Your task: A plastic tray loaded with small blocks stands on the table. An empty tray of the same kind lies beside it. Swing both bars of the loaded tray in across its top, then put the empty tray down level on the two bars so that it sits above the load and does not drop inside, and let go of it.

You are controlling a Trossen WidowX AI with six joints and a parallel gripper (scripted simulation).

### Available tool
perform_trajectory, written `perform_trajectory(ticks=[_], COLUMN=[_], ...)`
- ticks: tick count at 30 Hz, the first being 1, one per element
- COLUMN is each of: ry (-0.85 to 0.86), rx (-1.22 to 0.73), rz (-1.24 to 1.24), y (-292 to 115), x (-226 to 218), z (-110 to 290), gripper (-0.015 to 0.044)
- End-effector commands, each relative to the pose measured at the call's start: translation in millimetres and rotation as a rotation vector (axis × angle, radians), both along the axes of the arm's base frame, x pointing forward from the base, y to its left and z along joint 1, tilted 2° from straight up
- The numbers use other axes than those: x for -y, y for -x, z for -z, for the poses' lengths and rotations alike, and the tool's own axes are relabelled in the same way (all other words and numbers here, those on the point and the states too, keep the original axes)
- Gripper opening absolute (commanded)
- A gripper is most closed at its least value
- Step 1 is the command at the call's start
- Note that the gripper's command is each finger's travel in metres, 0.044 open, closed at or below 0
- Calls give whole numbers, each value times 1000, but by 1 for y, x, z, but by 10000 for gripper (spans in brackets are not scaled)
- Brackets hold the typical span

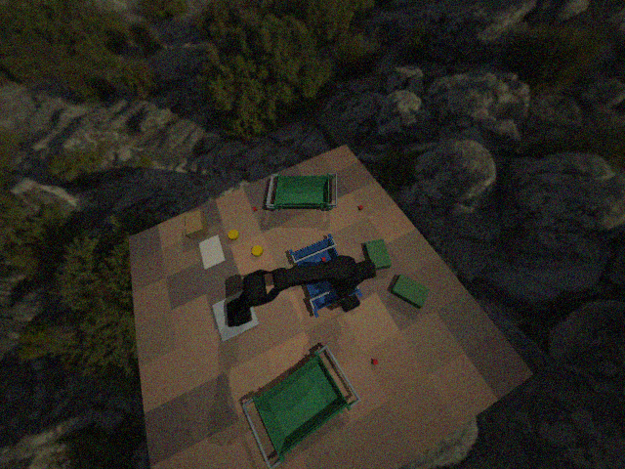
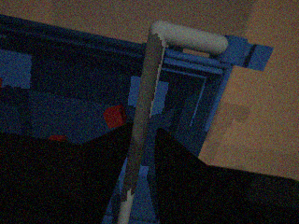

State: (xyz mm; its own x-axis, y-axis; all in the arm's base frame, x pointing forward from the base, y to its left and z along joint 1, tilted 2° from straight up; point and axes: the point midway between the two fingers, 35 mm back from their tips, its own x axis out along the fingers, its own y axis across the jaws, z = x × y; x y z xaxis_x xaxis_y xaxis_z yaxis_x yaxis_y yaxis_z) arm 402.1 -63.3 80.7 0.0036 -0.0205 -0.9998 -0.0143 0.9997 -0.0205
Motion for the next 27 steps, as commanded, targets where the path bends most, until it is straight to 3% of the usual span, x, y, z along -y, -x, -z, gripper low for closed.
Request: perform_trajectory(ticks=[1,9,27], ry=[12,12,6], rx=[19,19,10], rz=[11,11,12], y=[-1,1,0], x=[0,3,3], z=[-7,-42,-35], gripper=[89,89,89])
